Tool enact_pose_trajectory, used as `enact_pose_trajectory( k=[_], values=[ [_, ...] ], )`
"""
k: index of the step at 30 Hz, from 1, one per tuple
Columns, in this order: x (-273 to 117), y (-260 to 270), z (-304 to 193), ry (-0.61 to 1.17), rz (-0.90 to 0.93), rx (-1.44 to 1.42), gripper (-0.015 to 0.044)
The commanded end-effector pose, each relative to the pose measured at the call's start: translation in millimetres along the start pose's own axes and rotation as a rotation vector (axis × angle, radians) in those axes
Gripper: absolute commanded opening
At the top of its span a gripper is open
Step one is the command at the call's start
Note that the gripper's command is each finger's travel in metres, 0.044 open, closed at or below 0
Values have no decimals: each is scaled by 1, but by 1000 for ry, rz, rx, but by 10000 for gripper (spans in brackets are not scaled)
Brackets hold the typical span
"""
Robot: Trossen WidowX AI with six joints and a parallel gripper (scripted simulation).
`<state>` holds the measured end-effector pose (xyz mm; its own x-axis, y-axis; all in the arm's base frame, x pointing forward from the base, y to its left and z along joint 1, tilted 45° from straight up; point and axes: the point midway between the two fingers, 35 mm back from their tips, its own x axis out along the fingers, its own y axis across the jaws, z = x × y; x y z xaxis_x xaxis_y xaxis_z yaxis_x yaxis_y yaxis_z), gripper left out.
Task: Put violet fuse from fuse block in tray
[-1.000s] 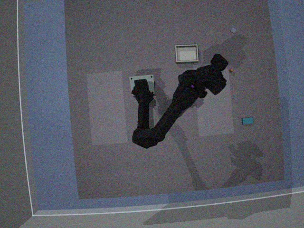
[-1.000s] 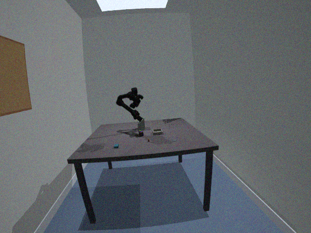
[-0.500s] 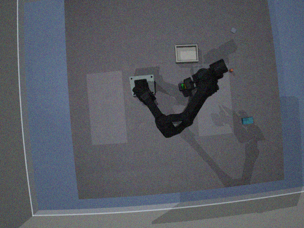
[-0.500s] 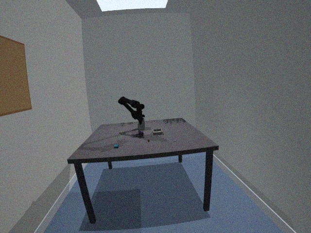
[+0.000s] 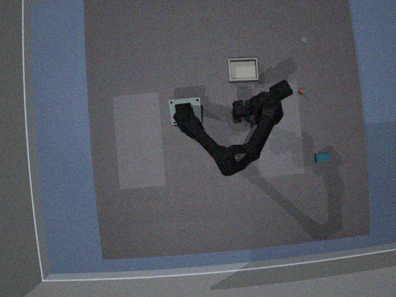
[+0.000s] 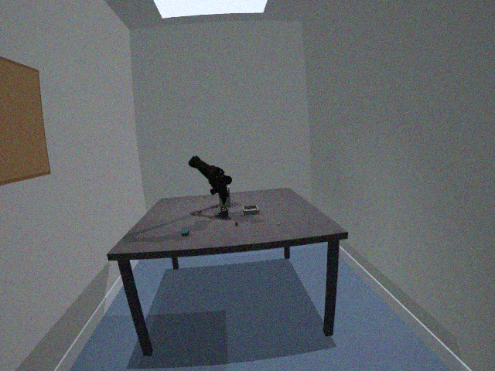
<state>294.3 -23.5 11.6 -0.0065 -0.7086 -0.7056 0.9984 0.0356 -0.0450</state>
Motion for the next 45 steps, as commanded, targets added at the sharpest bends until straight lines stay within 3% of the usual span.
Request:
enact_pose_trajectory(
  k=[1, 45],
  values=[
    [3, -2, -1, 5, -9, 6, 65],
    [33, -5, 0, 4, -9, 6, 65]
  ],
)
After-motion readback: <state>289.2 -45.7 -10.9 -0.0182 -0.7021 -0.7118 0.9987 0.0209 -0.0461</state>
